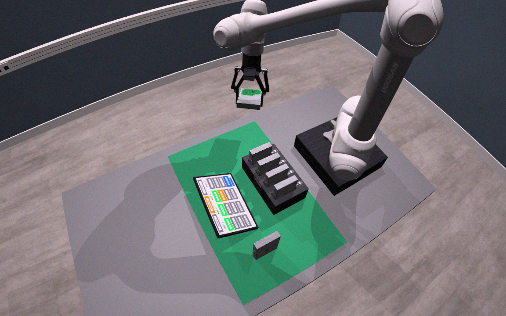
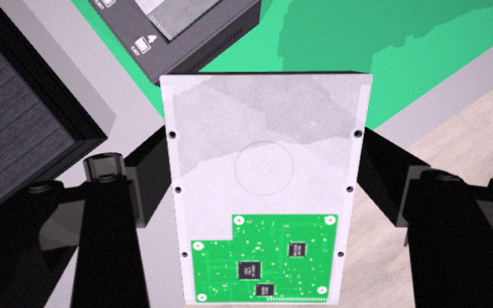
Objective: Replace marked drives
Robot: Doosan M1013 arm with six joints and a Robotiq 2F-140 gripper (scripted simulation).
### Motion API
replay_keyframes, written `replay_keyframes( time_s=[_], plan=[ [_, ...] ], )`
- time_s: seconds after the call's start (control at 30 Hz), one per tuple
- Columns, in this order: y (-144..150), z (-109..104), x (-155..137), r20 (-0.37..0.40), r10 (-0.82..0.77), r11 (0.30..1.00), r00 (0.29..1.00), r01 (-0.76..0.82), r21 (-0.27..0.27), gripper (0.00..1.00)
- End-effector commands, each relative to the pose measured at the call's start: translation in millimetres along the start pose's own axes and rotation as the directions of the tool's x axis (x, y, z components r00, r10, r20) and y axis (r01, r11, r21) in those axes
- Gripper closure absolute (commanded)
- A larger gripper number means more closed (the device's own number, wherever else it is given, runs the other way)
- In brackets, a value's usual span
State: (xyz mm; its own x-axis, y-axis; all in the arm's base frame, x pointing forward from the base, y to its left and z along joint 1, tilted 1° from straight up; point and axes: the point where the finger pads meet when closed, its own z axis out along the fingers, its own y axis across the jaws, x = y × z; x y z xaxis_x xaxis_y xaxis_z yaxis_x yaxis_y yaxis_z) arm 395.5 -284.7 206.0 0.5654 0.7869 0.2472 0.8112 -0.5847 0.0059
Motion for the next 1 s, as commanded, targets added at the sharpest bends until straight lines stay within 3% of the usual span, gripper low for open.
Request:
replay_keyframes(
  time_s=[0.0, 0.17, 0.6, 0.97],
  plan=[
    [-1.2, 0.8, 0.1, -0.064, -0.003, 1.000, 0.998, 0.003, 0.006, 0.90],
    [0.0, -0.4, 0.2, -0.140, -0.004, 1.000, 0.990, 0.004, 0.000, 0.90],
    [-0.5, 0.2, 0.2, -0.189, -0.004, 1.000, 0.982, 0.004, 0.003, 0.90],
    [-0.6, 0.6, 0.6, -0.435, -0.003, 1.000, 0.900, 0.005, 0.004, 0.90]
  ],
)
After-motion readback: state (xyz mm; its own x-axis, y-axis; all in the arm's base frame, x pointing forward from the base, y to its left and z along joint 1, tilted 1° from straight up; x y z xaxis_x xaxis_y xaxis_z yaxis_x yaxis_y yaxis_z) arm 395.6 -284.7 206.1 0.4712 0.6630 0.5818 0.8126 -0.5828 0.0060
